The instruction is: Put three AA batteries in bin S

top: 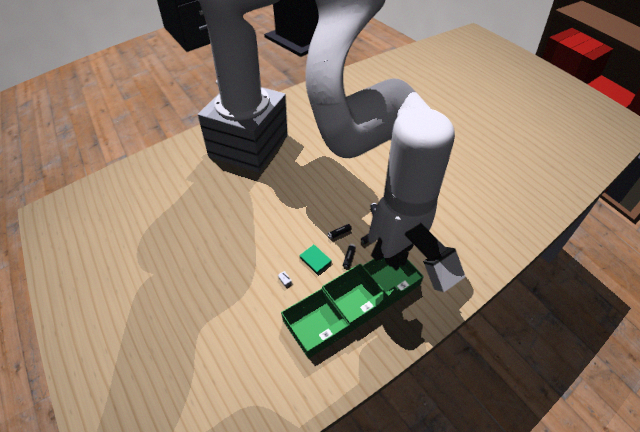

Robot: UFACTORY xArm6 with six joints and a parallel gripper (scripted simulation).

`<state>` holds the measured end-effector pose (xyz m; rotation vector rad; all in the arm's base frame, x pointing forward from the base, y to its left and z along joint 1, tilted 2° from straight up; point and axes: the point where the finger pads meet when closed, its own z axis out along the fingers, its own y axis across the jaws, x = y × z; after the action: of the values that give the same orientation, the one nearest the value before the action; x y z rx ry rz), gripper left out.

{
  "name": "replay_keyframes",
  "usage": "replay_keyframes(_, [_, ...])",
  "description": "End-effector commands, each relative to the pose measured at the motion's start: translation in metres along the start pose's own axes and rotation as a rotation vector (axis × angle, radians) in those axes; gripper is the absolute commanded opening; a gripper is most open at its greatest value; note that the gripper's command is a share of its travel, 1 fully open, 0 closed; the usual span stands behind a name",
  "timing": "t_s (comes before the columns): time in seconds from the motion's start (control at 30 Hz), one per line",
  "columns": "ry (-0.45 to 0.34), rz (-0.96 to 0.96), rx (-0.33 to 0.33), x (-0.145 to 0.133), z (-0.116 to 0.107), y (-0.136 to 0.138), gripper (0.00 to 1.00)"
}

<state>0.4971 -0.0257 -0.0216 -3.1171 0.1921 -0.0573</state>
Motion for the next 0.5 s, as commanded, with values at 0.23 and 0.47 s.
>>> replay_keyframes(0.23, [0.001,0.000,0.000,0.000,-0.052,0.000,0.07])
replay_keyframes(0.47, [0.001,0.000,0.000,0.001,-0.111,0.000,0.07])
